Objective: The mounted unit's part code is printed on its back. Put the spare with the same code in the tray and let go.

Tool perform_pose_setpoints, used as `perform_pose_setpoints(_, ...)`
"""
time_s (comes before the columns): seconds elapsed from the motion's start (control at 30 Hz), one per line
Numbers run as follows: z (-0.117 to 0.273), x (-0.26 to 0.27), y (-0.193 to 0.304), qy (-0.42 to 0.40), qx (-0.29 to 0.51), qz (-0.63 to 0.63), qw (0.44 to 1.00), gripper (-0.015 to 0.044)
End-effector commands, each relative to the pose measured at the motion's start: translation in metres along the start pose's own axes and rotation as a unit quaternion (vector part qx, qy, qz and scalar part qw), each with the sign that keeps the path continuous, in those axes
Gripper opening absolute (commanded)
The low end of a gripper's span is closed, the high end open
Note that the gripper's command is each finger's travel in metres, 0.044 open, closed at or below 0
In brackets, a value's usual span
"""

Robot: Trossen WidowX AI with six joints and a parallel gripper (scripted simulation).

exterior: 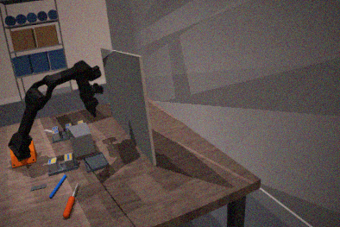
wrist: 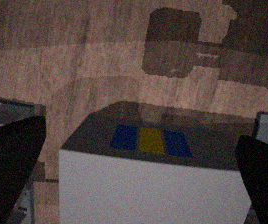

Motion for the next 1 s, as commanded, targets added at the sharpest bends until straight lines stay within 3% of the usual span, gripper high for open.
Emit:
perform_pose_setpoints(0.0, -0.001, -0.001, 0.000, 0.004, 0.004, -0.001, 1.000, 0.0440)
perform_pose_setpoints(0.23, -0.001, 0.002, 0.000, 0.003, 0.004, 0.009, 1.000, 0.0440)
perform_pose_setpoints(0.33, -0.002, 0.043, 0.010, -0.007, 0.014, 0.160, 0.987, 0.0440)
perform_pose_setpoints(0.5, -0.005, 0.108, 0.037, -0.021, 0.030, 0.406, 0.913, 0.0440)
perform_pose_setpoints(0.77, -0.014, 0.182, 0.090, -0.036, 0.056, 0.687, 0.723, 0.0440)
perform_pose_setpoints(0.97, -0.014, 0.184, 0.092, -0.037, 0.057, 0.696, 0.715, 0.0440)
Point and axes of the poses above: the point midway between the two fingers, 35 mm back from their tips, its own z axis back along the fingers, its own x axis across the jaws, y = z × x, the point moved 6 cm from there along z, back along the fingers, and after that the axes turned 10 degrees about z, right-handed, at the moved point
